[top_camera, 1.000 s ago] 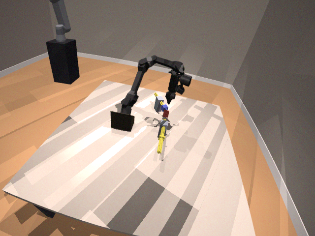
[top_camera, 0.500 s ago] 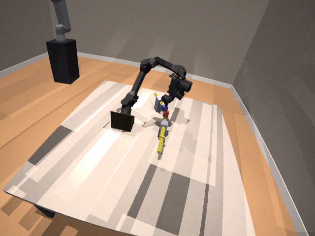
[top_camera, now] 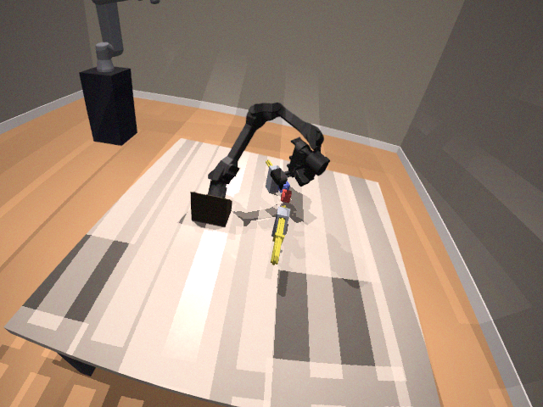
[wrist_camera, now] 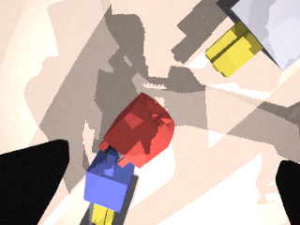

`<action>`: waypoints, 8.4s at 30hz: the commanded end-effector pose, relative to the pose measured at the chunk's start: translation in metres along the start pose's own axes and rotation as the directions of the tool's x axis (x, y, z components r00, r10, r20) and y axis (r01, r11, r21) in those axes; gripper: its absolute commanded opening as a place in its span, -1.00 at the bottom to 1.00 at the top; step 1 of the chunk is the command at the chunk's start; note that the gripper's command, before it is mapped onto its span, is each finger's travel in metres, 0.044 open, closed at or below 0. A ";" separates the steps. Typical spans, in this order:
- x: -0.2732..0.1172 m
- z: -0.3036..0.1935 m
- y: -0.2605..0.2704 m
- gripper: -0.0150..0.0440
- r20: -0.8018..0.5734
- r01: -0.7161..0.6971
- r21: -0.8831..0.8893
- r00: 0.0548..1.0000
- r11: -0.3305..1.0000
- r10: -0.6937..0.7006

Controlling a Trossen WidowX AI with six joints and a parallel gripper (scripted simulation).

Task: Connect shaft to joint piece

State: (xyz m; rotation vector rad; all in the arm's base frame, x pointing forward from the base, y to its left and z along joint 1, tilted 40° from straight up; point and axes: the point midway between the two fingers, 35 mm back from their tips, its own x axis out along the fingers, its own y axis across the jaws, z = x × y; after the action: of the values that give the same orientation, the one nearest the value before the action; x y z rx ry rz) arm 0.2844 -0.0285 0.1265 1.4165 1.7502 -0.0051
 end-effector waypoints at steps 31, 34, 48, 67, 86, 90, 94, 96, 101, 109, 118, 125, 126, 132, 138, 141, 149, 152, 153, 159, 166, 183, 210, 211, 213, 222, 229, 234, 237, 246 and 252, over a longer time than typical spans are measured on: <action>0.016 0.040 -0.036 1.00 -0.117 -0.057 0.572 0.982 0.818 0.150; 0.013 0.051 -0.042 1.00 -0.098 -0.070 0.488 0.986 0.870 0.134; -0.002 0.102 -0.078 1.00 -0.001 -0.052 0.043 0.999 0.998 0.052; -0.026 0.171 -0.139 1.00 0.139 0.137 -0.537 0.988 0.832 -0.073; -0.029 0.203 -0.172 1.00 0.194 0.228 -0.589 0.971 0.775 -0.139; -0.023 0.205 -0.173 1.00 0.190 0.219 -0.476 0.971 0.852 -0.143; -0.017 0.207 -0.174 1.00 0.187 0.206 -0.355 0.971 0.912 -0.147; -0.014 0.208 -0.175 1.00 0.185 0.199 -0.291 0.971 0.936 -0.149; -0.007 0.210 -0.176 1.00 0.180 0.178 -0.126 0.971 0.976 -0.154; 0.005 0.213 -0.178 1.00 0.173 0.138 0.144 0.971 0.980 -0.162; 0.019 0.216 -0.180 1.00 0.164 0.085 0.434 0.971 0.897 -0.172; 0.029 0.218 -0.182 1.00 0.158 0.041 0.629 0.971 0.777 -0.179; 0.030 0.218 -0.182 1.00 0.158 0.038 0.642 0.971 0.766 -0.180; 0.031 0.218 -0.182 1.00 0.157 0.037 0.646 0.971 0.763 -0.180; 0.040 0.220 -0.184 1.00 0.157 0.037 0.646 0.971 0.763 -0.179; 0.045 0.221 -0.184 1.00 0.157 0.037 0.646 0.971 0.763 -0.179; 0.057 0.222 -0.186 1.00 0.156 0.037 0.645 0.971 0.763 -0.179; 0.058 0.222 -0.187 0.91 0.156 0.037 0.645 0.972 0.763 -0.179; 0.058 0.222 -0.187 0.82 0.156 0.037 0.645 0.972 0.763 -0.179; 0.058 0.222 -0.187 0.29 0.156 0.037 0.645 0.972 0.763 -0.179; 0.058 0.222 -0.187 -0.15 0.156 0.037 0.645 0.972 0.763 -0.179; 0.058 0.222 -0.187 -0.26 0.158 0.034 0.645 0.972 0.763 -0.176; 0.059 0.221 -0.186 -0.49 0.201 -0.029 0.633 0.971 0.774 -0.128; 0.060 0.220 -0.185 -0.49 0.202 -0.030 0.633 0.971 0.774 -0.127; 0.061 0.218 -0.183 -0.49 0.203 -0.033 0.632 0.971 0.774 -0.124; 0.065 0.208 -0.174 -0.49 0.204 -0.038 0.632 0.972 0.774 -0.119; 0.068 0.200 -0.168 -0.49 0.204 -0.039 0.632 0.972 0.774 -0.118; 0.070 0.194 -0.163 -0.49 0.203 -0.039 0.632 0.972 0.774 -0.117; 0.071 0.191 -0.160 -0.49 0.203 -0.039 0.633 0.972 0.774 -0.117; 0.074 0.181 -0.152 -0.49 0.202 -0.039 0.633 0.972 0.773 -0.117; 0.076 0.175 -0.146 -0.49 0.202 -0.039 0.633 0.973 0.773 -0.116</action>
State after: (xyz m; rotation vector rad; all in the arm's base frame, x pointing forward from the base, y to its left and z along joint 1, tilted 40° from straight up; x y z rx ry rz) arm 0.2728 -0.1123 -0.1026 1.7586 1.6383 -0.8330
